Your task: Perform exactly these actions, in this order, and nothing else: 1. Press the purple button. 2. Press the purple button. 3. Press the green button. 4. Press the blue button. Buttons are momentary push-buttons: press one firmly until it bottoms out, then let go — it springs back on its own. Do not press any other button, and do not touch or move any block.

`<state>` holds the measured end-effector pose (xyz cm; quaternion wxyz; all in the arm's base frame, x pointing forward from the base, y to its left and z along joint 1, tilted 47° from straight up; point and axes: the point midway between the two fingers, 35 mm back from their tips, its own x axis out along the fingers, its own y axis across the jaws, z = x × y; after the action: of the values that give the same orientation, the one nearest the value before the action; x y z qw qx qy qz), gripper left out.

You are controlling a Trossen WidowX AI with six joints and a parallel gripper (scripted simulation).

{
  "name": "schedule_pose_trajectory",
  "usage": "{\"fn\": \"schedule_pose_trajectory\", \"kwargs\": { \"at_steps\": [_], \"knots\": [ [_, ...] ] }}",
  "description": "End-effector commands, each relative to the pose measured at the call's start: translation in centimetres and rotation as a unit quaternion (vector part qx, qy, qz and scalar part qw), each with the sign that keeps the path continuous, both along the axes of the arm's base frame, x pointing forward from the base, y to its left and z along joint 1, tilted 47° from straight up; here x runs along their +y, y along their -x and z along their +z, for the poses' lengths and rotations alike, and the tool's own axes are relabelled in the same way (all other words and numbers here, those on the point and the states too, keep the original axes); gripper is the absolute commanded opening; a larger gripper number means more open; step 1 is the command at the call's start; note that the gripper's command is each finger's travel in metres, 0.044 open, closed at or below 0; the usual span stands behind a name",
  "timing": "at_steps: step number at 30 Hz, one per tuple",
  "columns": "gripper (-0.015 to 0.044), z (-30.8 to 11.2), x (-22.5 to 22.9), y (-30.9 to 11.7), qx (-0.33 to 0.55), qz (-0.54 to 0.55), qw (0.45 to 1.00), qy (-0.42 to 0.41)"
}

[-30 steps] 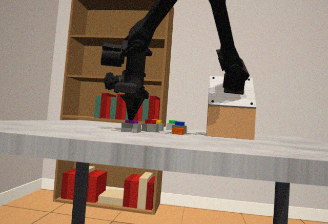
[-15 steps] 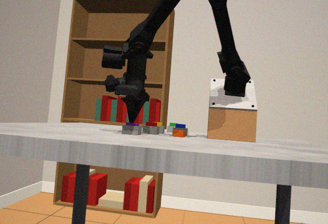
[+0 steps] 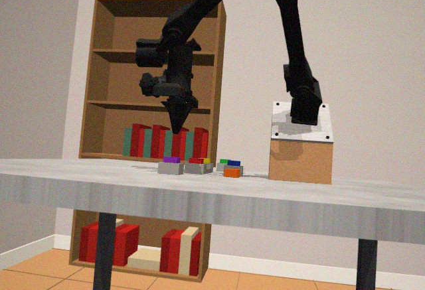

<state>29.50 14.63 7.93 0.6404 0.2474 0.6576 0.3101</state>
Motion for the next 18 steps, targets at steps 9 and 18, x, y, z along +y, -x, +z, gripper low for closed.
{"fn": "schedule_pose_trajectory", "kwargs": {
  "at_steps": [9, 18],
  "knots": [
    [0.002, 0.5, -4.5, -1.1, -0.003, -0.016, 1.0, 0.016],
    [0.002, -9.0, -15.4, -1.9, 0.006, -0.027, 0.998, 0.052]
  ]
}}
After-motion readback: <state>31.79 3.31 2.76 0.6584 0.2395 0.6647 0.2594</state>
